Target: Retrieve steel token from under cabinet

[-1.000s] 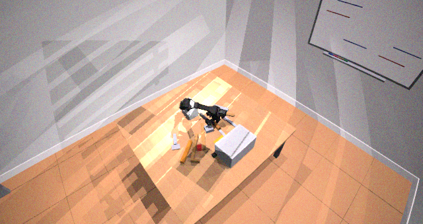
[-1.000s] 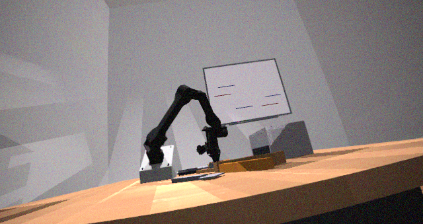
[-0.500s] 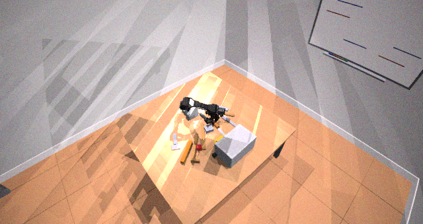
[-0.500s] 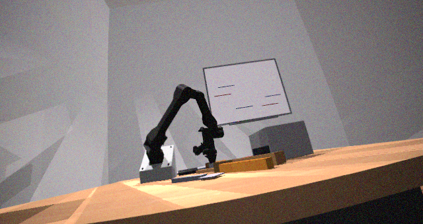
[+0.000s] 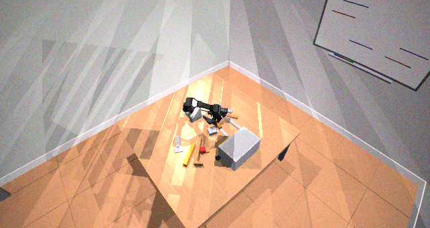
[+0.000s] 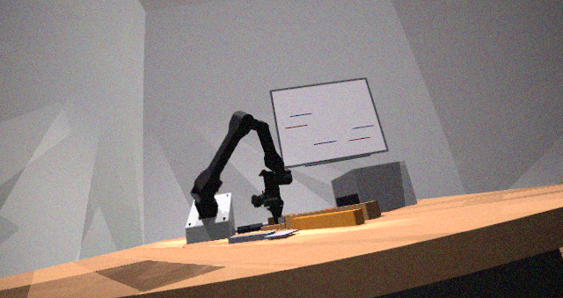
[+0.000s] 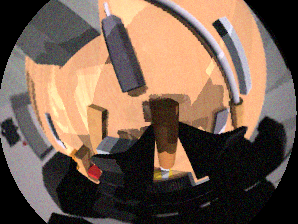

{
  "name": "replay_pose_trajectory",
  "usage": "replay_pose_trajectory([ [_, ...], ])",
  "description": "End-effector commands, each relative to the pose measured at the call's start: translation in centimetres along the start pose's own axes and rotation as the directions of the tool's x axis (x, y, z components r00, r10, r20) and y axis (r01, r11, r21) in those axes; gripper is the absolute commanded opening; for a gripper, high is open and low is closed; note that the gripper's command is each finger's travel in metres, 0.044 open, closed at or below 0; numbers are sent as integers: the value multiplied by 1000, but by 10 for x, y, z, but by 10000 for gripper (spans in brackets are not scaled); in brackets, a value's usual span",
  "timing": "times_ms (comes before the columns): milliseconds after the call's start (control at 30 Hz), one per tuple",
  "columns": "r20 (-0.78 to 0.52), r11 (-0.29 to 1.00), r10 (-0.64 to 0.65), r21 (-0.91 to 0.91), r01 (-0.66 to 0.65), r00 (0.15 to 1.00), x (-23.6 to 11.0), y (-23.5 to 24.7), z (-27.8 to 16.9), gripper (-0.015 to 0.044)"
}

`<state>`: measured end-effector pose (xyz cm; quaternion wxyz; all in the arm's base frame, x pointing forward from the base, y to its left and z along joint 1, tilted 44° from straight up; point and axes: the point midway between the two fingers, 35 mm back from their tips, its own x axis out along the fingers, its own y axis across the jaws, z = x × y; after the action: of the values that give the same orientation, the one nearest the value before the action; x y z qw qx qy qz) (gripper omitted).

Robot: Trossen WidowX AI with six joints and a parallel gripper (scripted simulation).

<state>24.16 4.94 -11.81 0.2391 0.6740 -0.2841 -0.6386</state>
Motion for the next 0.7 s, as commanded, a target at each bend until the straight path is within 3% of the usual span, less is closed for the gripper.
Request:
replay_pose_trajectory([
  [0, 6, 1000, 2, -3, -2, 1000, 1, 1, 9, 0],
  [667, 1, 999, -1, 40, 1, 1000, -1, -6, 18, 0],
])
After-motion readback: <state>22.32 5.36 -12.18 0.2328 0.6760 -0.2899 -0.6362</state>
